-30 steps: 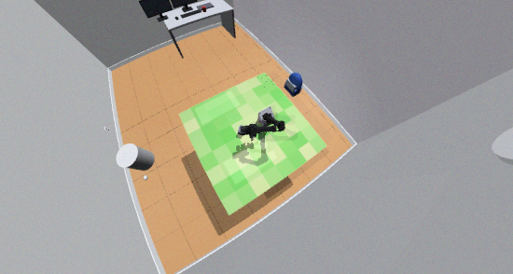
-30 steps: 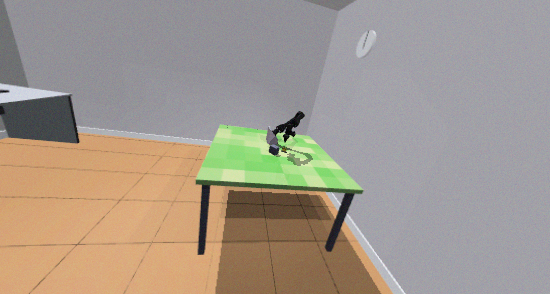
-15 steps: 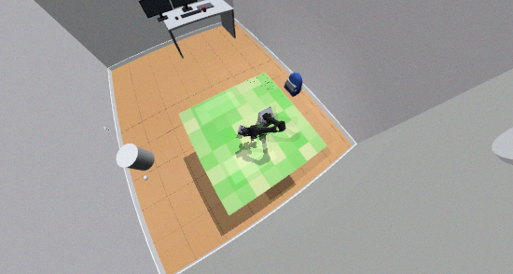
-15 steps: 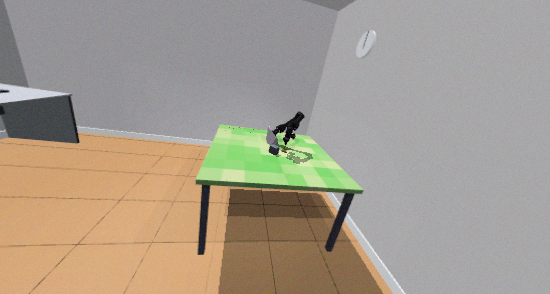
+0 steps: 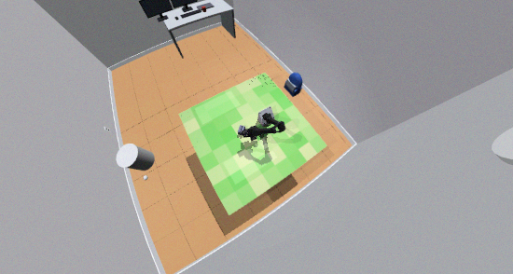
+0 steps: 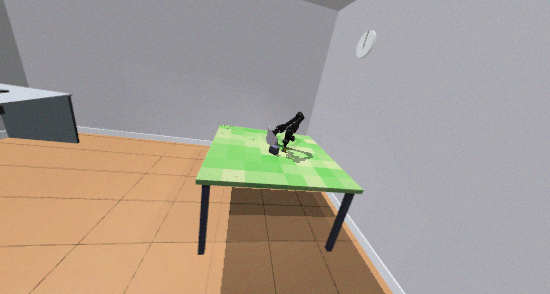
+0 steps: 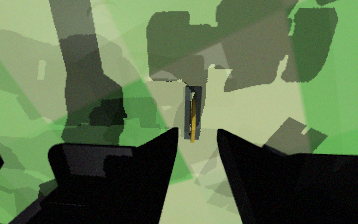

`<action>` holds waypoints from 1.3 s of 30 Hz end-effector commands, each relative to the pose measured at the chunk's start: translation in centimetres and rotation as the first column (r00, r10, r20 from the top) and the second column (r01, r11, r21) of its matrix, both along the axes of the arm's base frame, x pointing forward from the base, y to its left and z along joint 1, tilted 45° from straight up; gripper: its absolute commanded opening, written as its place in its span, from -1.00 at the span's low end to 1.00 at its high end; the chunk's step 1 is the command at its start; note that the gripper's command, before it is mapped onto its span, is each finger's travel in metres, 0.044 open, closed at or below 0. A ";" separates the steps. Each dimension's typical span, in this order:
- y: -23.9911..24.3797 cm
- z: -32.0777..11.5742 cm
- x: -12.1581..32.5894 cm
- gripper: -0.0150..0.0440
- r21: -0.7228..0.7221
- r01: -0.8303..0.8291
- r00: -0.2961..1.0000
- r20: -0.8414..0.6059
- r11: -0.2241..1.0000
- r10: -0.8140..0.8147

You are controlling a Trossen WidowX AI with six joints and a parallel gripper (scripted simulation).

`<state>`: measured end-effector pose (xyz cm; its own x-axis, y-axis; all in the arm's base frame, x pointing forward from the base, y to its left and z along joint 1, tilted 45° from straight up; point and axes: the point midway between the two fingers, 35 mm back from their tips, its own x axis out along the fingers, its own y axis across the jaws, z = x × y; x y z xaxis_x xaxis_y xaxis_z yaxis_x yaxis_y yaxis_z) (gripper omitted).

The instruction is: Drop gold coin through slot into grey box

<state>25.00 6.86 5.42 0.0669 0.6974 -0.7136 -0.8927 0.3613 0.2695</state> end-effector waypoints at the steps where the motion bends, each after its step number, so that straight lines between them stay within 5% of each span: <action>1: 0.5 -0.6 -0.1 0.05 0.004 0.002 1.000 -0.008 1.000 -0.002; 28: 3.4 -3.5 -0.1 0.05 0.009 0.005 1.000 -0.010 1.000 -0.005; 34: 3.4 -3.5 -0.1 -0.48 0.009 0.005 1.000 -0.010 1.000 -0.005; 39: 3.4 -3.5 -0.1 -0.49 0.009 0.005 1.000 -0.010 1.000 -0.005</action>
